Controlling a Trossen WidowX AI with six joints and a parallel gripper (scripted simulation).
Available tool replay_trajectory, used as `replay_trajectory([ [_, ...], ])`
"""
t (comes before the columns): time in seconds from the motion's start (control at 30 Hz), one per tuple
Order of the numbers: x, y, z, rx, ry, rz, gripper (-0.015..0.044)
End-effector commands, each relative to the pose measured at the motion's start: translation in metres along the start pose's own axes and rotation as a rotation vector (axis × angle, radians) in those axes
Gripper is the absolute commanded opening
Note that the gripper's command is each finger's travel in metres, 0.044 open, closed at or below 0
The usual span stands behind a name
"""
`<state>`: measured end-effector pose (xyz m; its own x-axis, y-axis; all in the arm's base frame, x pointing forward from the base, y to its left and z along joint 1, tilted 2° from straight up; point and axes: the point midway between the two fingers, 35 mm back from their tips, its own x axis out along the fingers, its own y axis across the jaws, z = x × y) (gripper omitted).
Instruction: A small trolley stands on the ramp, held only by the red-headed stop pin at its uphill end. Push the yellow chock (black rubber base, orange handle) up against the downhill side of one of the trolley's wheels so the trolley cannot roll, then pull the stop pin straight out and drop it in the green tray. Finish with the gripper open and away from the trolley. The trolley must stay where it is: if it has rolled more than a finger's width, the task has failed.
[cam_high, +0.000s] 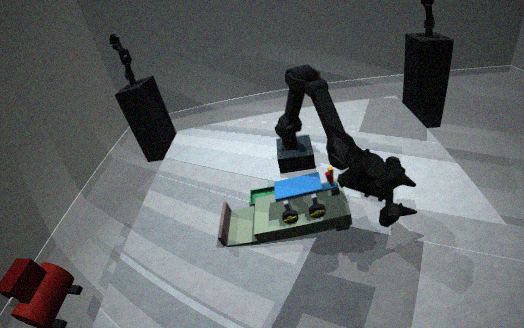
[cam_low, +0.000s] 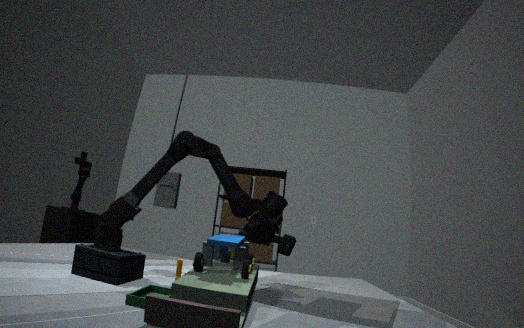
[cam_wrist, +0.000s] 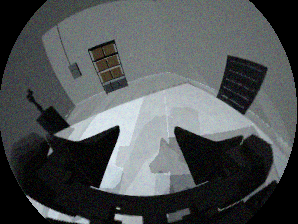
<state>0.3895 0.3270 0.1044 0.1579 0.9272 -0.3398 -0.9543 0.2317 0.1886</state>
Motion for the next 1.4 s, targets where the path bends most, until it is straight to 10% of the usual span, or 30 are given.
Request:
replay_trajectory([
  [0.0, 0.000, 0.000, 0.000, 0.010, 0.003, -0.002, 0.0374],
  [0.23, -0.011, 0.021, -0.009, 0.401, 0.119, -0.084, 0.0190],
  [1.37, -0.175, 0.161, -0.106, 1.990, 0.281, -1.243, 0.0190],
])
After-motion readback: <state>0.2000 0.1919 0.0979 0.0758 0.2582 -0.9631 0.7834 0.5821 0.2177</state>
